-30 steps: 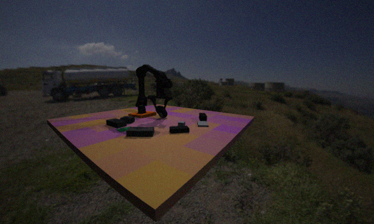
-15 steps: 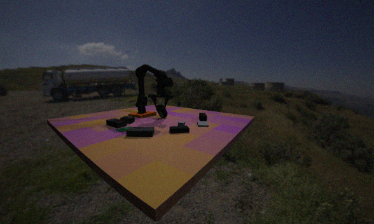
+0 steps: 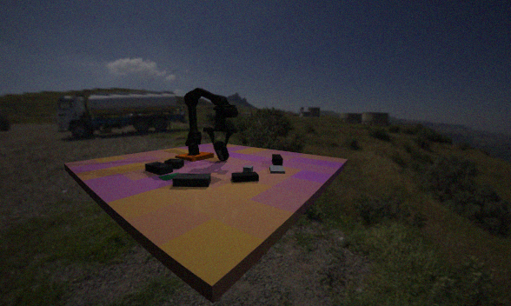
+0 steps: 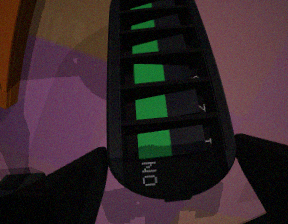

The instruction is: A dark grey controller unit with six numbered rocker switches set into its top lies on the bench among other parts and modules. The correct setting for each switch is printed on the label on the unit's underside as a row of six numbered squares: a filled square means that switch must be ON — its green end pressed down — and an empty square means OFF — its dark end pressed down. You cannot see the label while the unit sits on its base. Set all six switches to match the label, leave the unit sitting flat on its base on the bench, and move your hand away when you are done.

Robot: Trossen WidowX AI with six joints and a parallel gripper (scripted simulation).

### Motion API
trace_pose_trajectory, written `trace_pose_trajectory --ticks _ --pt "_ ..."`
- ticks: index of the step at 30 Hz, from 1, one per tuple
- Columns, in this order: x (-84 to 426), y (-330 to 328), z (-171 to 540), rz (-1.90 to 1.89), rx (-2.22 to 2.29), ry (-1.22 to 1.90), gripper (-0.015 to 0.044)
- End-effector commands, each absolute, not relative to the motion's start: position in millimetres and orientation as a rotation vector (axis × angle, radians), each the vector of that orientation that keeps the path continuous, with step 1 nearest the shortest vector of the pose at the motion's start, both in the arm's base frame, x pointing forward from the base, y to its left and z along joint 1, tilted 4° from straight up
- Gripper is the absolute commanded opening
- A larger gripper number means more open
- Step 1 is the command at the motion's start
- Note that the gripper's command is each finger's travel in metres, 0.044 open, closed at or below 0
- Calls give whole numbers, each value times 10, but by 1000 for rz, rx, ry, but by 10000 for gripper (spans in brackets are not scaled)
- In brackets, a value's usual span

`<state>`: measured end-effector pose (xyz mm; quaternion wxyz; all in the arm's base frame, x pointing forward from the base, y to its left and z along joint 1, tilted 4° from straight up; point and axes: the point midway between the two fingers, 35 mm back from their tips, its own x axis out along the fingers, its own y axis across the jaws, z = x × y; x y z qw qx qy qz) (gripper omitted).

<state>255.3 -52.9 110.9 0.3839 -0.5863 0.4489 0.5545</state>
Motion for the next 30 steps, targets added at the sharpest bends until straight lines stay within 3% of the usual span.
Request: trace_pose_trajectory --ticks 1,30 --pt "2534 -459 1130 1415 -1494 1137 336" --pt "2468 -237 1216 1378 -1545 1173 336"
